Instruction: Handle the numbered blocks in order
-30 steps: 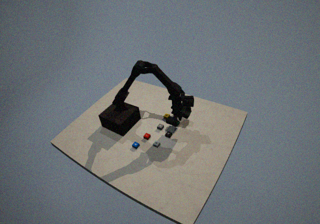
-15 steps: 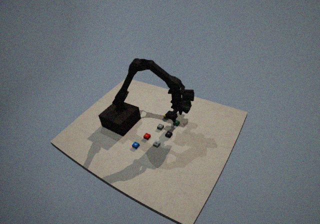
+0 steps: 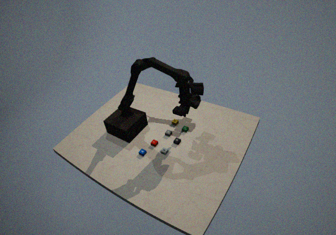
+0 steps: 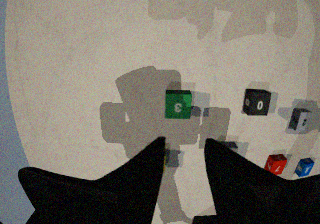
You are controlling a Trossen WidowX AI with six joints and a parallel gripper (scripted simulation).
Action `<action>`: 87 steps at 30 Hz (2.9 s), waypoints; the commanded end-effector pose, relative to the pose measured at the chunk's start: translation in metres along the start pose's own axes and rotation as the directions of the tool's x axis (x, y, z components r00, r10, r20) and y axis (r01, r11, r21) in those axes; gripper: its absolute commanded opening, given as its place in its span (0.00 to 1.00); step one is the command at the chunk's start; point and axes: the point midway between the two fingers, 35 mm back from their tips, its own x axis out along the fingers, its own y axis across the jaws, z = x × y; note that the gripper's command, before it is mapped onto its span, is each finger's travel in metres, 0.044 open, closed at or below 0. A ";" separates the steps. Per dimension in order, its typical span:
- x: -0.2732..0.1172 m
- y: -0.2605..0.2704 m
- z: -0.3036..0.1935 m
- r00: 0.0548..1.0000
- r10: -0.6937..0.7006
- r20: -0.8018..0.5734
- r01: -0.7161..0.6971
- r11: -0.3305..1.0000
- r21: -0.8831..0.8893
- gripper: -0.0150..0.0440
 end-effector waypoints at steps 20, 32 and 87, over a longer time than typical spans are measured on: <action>0.069 -0.084 -0.089 1.000 -0.007 -0.005 0.007 1.000 0.000 0.68; 0.085 -0.085 -0.091 1.000 -0.007 -0.005 0.007 1.000 0.000 0.93; 0.113 -0.087 -0.090 1.000 -0.013 0.003 0.013 1.000 -0.001 0.46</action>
